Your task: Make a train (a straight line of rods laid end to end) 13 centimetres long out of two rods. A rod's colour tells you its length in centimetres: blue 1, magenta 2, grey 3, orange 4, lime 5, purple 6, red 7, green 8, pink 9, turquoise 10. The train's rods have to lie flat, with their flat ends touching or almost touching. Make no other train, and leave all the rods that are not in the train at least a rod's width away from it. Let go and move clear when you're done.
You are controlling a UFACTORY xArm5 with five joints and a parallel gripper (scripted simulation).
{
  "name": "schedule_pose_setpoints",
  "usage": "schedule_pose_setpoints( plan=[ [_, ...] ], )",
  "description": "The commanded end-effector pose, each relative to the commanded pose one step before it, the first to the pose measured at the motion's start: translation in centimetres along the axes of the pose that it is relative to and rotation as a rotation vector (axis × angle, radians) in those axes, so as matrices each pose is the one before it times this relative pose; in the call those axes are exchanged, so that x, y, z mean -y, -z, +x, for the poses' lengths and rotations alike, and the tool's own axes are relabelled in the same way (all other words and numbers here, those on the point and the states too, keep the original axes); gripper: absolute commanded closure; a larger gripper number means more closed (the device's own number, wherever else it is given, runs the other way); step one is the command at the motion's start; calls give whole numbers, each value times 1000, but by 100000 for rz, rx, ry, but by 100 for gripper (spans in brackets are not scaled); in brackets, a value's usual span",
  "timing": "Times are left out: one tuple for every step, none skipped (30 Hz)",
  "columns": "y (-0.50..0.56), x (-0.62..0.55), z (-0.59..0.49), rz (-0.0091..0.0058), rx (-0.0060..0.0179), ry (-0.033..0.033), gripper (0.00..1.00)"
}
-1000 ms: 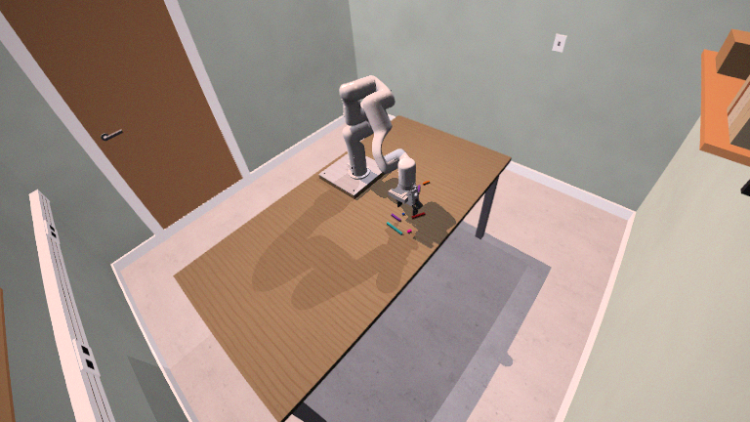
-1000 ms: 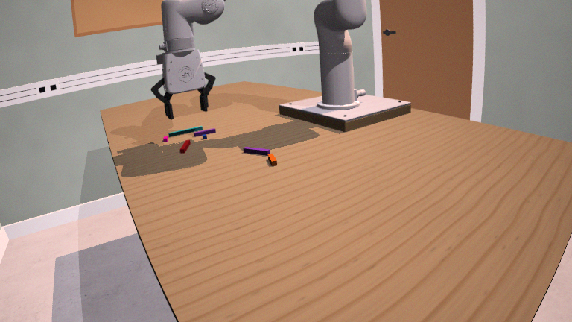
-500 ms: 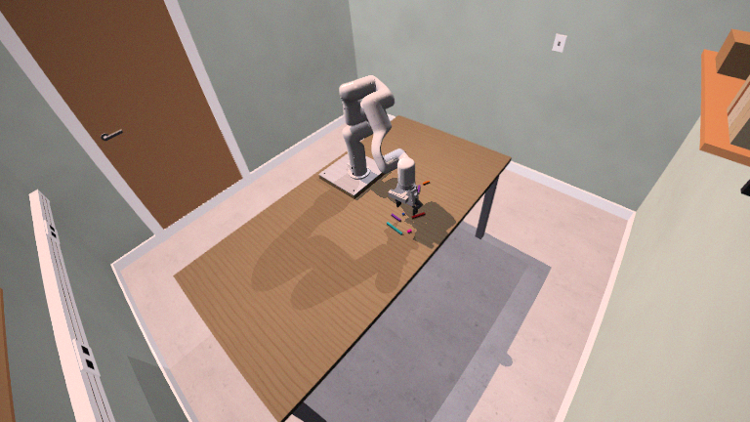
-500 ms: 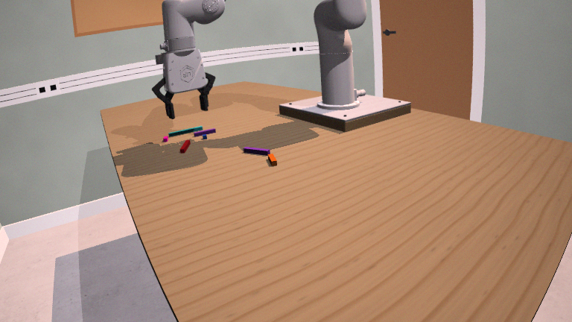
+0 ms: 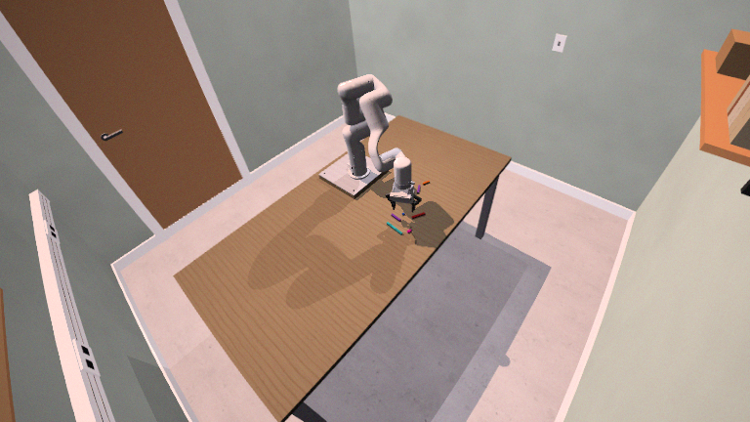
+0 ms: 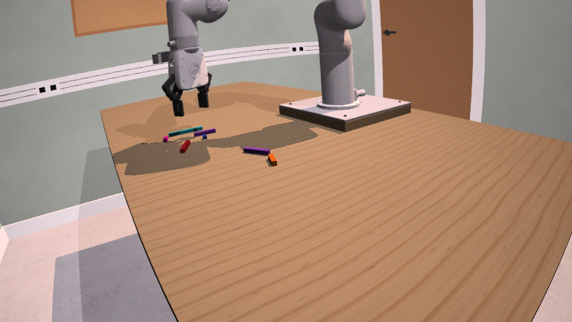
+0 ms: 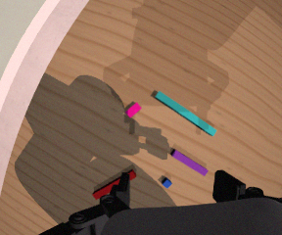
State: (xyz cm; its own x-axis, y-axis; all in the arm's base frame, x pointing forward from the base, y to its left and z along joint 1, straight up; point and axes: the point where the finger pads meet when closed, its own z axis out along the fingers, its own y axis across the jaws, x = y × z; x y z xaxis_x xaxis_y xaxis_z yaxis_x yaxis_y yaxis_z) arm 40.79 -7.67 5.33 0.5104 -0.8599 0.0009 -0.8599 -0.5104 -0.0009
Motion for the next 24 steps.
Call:
schedule_pose_setpoints(
  plan=[
    [228, -526, 134, 359, -382, 16744, 0],
    [17, -110, -12, -2, 0, 2812, 0],
    [17, -109, -16, -2, 0, 2813, 0],
    [17, -109, -19, -2, 0, 2812, 0],
    [17, -108, -22, -2, 0, 2814, 0],
    [16, -107, -26, -2, 0, 2813, 0],
    [16, -106, -29, -2, 0, 2812, 0],
    [0, 0, 0, 0, 0, 0, 0],
    [0, 0, 0, 0, 0, 0, 0],
    [44, -291, -90, -4, 1, 7781, 0],
    [15, -98, -40, -1, 1, 2715, 0],
    [12, -78, -34, -1, 0, 2174, 0],
    [14, -90, -42, -1, 1, 2541, 0],
    [15, -96, -49, -1, 1, 2766, 0],
    [15, -97, -53, -1, 1, 2837, 0],
    [15, -95, -56, -1, 1, 2837, 0],
    [14, -93, -59, -1, 1, 2824, 0],
    [14, -91, -61, -1, 1, 2815, 0],
    [14, -89, -64, -1, 1, 2812, 0],
    [14, -87, -67, -1, 1, 2812, 0],
    [14, -84, -69, -1, 1, 2813, 0],
    [13, -82, -72, -1, 1, 2813, 0],
    [13, -80, -74, -1, 1, 2813, 0],
    [13, -77, -77, -1, 1, 2814, 0]
  ],
)
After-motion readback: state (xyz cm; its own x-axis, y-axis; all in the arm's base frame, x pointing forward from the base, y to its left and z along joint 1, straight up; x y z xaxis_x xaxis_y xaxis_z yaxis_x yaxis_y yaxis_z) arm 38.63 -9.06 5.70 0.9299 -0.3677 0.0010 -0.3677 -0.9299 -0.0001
